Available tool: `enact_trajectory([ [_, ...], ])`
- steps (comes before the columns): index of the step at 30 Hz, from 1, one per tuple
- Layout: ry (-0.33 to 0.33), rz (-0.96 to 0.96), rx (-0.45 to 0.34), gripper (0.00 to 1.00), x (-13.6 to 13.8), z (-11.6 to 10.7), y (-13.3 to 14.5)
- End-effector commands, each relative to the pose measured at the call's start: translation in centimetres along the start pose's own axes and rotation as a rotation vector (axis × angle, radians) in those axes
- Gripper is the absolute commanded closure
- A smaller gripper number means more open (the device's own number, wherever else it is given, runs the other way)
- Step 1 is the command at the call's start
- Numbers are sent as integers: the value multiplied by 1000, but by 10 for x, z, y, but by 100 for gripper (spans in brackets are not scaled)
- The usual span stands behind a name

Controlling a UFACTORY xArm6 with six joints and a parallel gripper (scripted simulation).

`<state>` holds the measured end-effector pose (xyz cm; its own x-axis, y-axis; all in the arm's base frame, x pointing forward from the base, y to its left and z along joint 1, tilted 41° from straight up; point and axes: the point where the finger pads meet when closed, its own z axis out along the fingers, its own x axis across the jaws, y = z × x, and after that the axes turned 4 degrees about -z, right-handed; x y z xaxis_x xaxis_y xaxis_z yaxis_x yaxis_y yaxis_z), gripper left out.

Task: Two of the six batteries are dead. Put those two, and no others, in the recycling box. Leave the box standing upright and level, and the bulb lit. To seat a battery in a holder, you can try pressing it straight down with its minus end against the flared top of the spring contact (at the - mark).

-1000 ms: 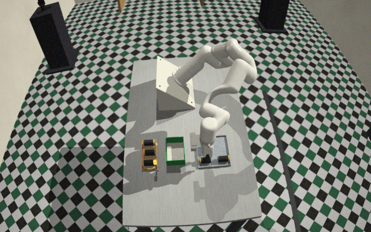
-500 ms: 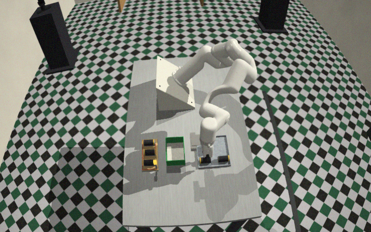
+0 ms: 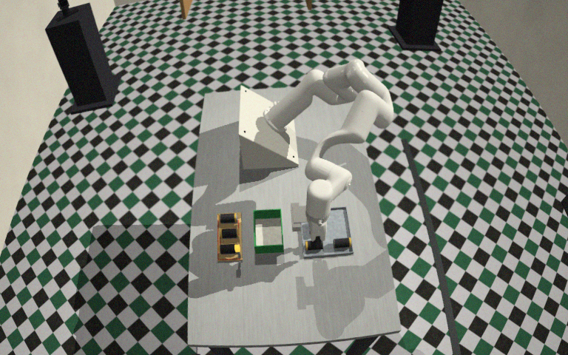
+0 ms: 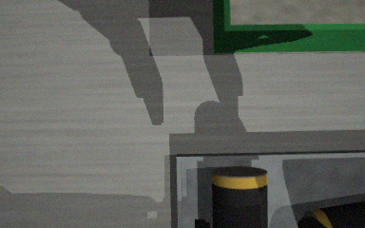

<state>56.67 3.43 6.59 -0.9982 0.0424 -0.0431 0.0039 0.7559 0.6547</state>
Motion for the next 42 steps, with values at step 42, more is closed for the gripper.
enact_trajectory([
  [42, -3, -1, 1, 72, -1, 43, 0],
])
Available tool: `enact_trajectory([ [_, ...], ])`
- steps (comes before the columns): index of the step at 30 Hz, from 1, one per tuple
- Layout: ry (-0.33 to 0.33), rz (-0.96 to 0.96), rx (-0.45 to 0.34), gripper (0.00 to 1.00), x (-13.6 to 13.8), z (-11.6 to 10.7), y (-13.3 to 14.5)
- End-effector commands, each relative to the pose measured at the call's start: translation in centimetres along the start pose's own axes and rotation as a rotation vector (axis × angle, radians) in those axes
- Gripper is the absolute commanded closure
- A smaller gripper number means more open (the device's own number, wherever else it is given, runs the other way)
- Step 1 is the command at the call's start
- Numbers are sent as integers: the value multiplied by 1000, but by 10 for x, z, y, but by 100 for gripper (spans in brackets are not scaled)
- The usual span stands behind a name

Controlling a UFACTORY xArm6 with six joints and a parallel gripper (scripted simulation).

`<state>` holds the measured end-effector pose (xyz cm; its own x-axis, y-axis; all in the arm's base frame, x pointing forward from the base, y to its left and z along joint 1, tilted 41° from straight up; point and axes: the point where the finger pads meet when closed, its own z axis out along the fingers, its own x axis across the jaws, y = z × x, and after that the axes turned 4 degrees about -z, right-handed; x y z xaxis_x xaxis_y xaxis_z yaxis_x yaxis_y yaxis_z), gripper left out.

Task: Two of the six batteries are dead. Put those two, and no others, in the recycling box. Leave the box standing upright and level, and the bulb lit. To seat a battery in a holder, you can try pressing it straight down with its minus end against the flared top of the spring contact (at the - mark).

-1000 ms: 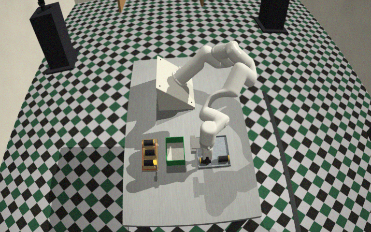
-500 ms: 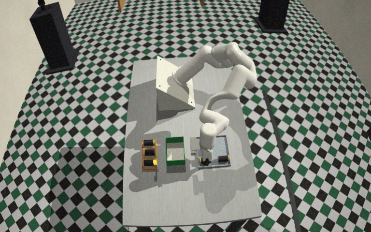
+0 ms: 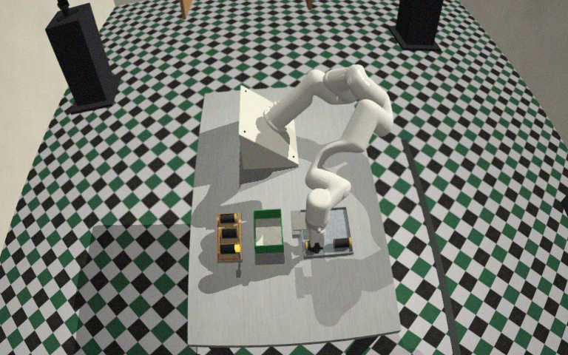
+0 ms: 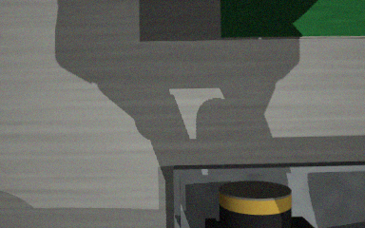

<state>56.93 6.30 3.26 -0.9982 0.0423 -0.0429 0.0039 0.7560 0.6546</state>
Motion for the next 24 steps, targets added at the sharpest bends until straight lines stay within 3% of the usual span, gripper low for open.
enact_trajectory([
  [1, -4, -1, 1, 72, -1, -1, 0],
  [24, -4, -1, 1, 72, -1, -3, 0],
])
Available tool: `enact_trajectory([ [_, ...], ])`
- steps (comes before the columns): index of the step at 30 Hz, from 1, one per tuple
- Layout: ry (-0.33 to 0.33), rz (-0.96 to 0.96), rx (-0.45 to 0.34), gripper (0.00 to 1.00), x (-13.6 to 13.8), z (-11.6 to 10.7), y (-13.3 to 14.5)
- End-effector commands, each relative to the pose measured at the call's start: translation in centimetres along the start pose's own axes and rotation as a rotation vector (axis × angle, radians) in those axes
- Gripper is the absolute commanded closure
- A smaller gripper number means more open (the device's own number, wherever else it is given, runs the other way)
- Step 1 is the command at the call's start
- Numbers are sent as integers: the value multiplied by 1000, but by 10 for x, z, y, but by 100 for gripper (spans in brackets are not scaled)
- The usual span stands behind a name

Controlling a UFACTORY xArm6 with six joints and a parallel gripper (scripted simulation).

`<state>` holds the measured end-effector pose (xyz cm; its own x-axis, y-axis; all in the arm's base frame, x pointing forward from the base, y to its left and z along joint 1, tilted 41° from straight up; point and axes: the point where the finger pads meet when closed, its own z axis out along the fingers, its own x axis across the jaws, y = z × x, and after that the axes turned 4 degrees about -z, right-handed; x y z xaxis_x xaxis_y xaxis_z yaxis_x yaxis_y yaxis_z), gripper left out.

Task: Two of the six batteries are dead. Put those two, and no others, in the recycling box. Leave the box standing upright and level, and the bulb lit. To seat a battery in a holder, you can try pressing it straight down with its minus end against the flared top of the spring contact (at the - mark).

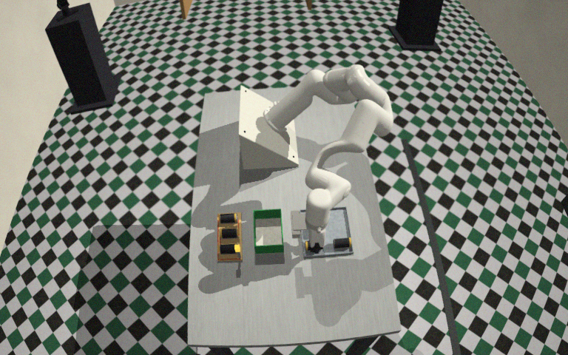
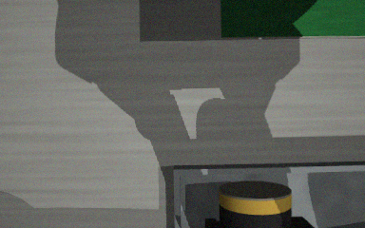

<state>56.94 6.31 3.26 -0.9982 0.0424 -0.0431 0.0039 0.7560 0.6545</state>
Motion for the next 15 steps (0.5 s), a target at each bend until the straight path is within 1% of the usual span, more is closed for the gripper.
enact_trajectory([
  [1, -3, -1, 1, 72, -1, -6, 0],
  [5, -3, -1, 1, 72, -1, -22, 0],
  [7, -3, -1, 1, 72, -1, -22, 0],
  [11, -3, -1, 1, 72, -1, -40, 0],
  [15, -3, -1, 1, 72, -1, -46, 0],
])
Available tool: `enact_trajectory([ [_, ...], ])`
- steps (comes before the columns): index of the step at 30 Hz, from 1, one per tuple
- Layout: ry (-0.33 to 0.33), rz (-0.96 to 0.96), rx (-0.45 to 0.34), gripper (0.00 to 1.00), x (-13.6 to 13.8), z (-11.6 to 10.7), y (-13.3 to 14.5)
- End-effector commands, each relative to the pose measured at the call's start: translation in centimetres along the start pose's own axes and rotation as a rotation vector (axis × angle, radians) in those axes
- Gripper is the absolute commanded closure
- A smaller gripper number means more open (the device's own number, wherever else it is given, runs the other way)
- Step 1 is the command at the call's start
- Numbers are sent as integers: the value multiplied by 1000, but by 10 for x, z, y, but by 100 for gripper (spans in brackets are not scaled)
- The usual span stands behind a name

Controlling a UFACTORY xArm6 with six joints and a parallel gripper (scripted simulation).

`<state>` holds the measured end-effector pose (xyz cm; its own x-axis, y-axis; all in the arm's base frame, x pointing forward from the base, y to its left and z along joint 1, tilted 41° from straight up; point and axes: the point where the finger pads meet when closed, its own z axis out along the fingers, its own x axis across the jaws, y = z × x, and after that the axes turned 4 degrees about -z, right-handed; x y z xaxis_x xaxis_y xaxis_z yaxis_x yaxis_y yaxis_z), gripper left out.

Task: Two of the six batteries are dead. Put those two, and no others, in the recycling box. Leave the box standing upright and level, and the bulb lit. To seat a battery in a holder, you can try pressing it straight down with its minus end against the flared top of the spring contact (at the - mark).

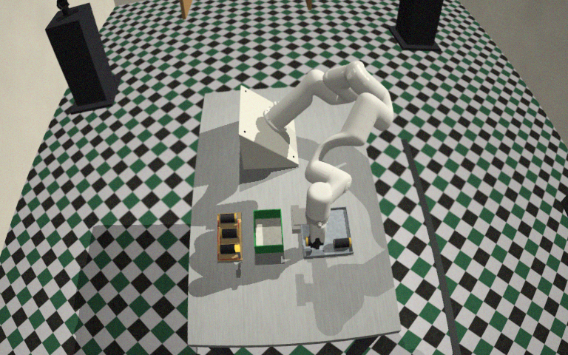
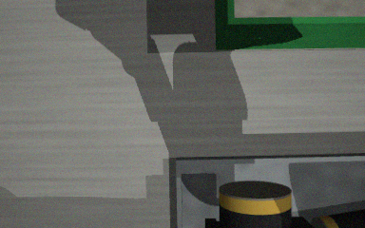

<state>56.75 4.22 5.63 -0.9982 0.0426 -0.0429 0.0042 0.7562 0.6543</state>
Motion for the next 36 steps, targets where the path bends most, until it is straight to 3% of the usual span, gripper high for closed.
enact_trajectory([
  [1, -3, -1, 0, 72, -1, -15, 0],
  [9, -3, -1, 0, 72, -1, -29, 0],
  [13, -3, -1, 0, 72, -1, -81, 0],
  [15, -3, -1, 0, 72, -1, -93, 0],
  [26, -3, -1, 0, 72, 11, -93, -16],
  [31, -3, -1, 0, 72, 45, -93, -66],
  [36, -3, -1, 0, 72, 66, -93, -98],
])
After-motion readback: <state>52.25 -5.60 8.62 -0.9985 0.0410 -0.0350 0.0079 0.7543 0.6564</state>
